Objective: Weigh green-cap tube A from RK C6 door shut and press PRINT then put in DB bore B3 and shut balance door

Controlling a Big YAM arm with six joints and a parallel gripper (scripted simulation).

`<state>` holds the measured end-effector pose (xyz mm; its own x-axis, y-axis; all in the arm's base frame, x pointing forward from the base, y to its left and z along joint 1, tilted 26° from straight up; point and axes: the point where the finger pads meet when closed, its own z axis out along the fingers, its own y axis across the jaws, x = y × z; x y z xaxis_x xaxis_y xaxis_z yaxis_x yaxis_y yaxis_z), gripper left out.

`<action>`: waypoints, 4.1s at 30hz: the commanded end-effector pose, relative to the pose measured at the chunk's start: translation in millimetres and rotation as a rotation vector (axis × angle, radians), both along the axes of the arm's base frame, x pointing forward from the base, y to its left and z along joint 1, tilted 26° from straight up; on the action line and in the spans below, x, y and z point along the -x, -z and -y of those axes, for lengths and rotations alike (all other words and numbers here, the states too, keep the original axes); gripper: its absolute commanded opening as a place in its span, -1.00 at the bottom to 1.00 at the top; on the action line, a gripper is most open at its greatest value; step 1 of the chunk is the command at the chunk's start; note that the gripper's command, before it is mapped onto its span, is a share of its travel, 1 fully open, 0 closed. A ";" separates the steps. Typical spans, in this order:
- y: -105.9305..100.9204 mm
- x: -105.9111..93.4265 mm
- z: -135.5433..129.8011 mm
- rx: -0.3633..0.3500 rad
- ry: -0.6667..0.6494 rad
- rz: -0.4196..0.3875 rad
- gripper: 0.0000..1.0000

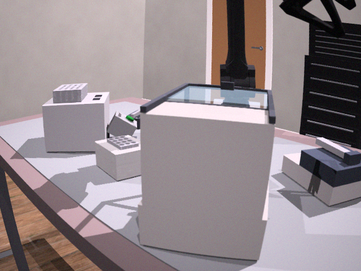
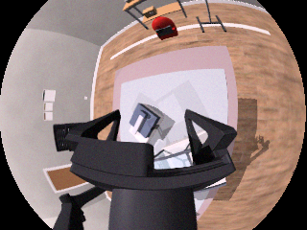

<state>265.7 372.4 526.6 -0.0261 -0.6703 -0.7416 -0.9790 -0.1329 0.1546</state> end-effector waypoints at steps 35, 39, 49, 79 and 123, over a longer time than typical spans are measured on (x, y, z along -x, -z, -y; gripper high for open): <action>19.2 -18.4 -6.2 -0.055 0.001 0.069 -0.28; 42.1 -14.1 14.1 -0.020 0.107 -0.022 -0.40; 57.0 -10.6 47.1 -0.021 0.396 -0.172 -0.40; 71.5 -2.8 95.8 -0.041 1.122 -0.553 -0.40; 114.2 2.1 211.8 -0.046 2.271 -1.142 -0.40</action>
<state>256.9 163.2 389.5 -0.5960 0.8028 -0.0185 0.7078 0.5360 0.4601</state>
